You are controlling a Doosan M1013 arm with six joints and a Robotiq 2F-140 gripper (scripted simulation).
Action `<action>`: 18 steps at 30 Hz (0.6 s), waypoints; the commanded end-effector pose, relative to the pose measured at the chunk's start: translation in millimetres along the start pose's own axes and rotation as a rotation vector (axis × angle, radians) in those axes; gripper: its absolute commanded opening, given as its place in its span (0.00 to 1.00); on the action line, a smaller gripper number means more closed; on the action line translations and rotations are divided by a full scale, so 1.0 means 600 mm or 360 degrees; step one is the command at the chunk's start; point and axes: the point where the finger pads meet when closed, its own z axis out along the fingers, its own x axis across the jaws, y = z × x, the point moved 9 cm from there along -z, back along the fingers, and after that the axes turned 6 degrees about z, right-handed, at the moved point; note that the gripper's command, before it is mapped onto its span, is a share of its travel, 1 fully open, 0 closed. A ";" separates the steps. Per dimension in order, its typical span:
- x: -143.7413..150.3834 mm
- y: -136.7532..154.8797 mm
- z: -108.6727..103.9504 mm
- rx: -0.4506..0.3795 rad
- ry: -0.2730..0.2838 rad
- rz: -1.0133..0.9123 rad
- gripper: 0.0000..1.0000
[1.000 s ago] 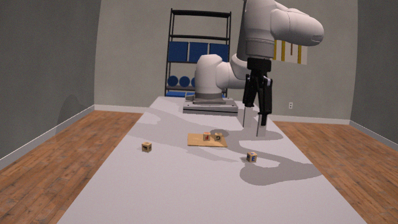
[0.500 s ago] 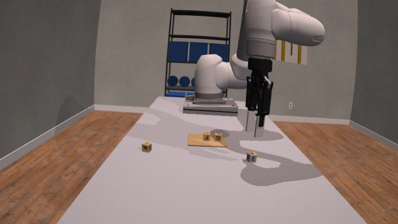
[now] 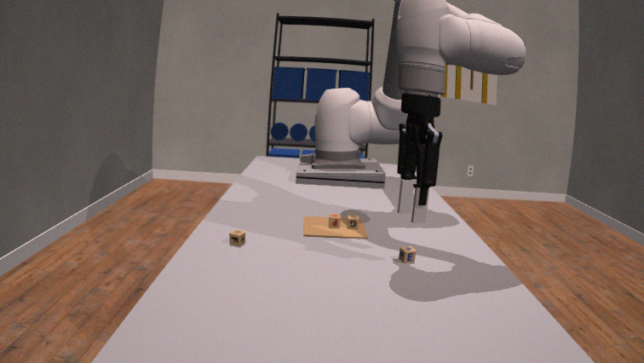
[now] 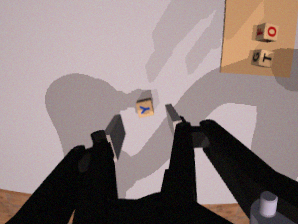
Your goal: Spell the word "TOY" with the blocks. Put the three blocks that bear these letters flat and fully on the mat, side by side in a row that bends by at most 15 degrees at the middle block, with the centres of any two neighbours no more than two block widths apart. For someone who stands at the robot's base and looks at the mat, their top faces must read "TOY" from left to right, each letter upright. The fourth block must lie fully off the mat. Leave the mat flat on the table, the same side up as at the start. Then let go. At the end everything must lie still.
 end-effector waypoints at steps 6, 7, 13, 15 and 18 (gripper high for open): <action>-0.002 0.004 0.005 -0.0005 0.0007 -0.0010 0.37; -0.002 0.004 0.006 -0.0005 0.0007 -0.0010 0.37; -0.002 0.004 0.011 -0.0005 0.0007 -0.0010 0.37; -0.002 0.004 0.014 -0.0005 0.0007 -0.0010 0.37; -0.002 0.004 0.020 -0.0005 0.0007 -0.0010 0.37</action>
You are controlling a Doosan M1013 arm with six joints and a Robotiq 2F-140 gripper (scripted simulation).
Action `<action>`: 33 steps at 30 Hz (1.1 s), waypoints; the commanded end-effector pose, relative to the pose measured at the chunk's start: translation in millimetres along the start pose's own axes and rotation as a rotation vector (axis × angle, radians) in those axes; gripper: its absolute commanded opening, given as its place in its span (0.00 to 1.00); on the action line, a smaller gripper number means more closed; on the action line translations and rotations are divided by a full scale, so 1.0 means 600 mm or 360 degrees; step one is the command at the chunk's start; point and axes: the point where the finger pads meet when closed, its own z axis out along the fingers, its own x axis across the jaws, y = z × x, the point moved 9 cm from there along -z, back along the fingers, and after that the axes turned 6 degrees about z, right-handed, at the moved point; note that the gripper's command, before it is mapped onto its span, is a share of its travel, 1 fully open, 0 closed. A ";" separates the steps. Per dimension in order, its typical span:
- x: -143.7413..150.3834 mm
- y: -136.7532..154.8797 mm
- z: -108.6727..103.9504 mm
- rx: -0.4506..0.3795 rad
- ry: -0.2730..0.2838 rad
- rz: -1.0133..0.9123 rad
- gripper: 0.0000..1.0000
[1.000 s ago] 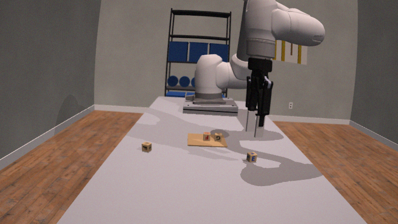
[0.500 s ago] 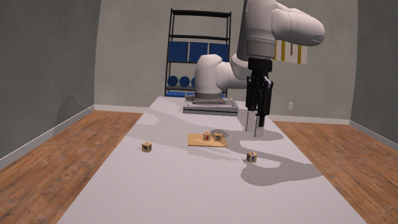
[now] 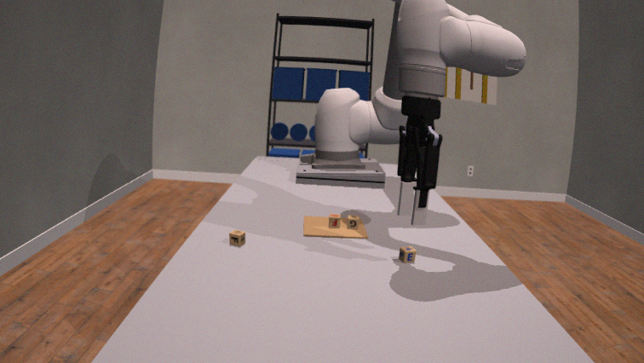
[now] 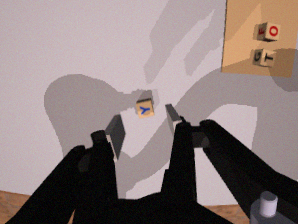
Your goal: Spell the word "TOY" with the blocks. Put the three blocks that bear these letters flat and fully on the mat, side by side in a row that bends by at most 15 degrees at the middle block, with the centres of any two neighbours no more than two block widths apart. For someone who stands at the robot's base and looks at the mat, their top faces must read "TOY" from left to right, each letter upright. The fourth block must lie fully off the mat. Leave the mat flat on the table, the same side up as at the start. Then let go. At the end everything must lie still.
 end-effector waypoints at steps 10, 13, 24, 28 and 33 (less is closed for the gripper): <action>-0.001 0.004 0.032 -0.0005 0.0003 -0.0010 0.37; -0.001 0.004 0.040 -0.0005 0.0003 -0.0010 0.37; -0.001 0.004 0.067 -0.0005 0.0003 -0.0010 0.37; -0.001 0.004 0.071 -0.0005 0.0003 -0.0010 0.37; -0.001 0.004 0.078 -0.0005 0.0003 -0.0010 0.37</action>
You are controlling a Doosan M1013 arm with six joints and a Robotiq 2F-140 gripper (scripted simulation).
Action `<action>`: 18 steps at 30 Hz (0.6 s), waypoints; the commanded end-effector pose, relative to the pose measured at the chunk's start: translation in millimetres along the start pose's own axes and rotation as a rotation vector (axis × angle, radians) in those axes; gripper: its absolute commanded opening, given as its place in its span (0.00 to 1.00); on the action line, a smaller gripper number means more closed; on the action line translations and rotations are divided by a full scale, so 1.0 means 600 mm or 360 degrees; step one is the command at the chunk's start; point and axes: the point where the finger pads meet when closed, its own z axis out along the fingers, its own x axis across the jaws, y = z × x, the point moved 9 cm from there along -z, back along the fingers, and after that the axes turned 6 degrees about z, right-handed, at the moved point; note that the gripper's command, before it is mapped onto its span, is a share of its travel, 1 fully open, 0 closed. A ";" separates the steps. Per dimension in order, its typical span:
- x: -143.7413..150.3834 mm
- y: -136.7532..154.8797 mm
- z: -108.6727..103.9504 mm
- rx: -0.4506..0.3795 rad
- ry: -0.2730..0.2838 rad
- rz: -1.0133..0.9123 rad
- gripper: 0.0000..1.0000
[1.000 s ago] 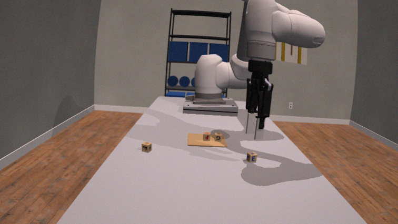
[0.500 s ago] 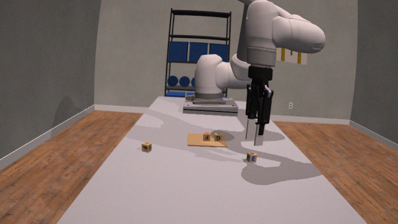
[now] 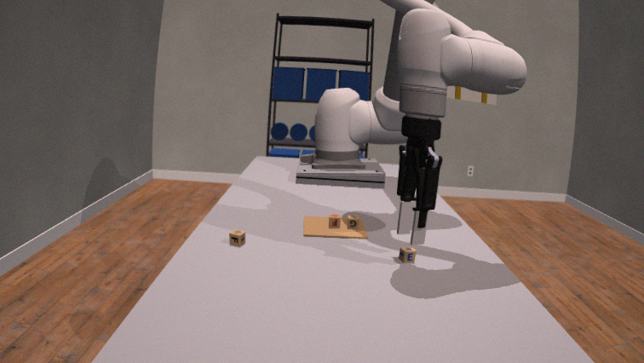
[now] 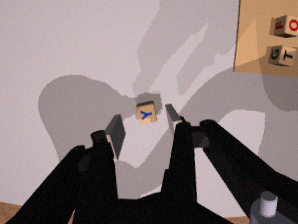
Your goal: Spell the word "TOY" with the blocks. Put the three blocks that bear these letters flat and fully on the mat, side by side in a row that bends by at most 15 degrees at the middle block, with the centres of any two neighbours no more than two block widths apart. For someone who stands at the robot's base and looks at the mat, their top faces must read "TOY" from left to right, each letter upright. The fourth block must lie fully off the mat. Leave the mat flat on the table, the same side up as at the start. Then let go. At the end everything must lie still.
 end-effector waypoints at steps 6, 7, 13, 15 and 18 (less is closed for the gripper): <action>0.002 0.000 0.018 -0.0001 0.0008 -0.0005 0.37; 0.002 0.000 0.019 -0.0001 0.0008 -0.0005 0.37; 0.002 0.000 0.019 -0.0001 0.0008 -0.0005 0.37; 0.002 0.000 0.019 -0.0001 0.0008 -0.0005 0.37; 0.002 0.000 0.019 -0.0001 0.0008 -0.0005 0.37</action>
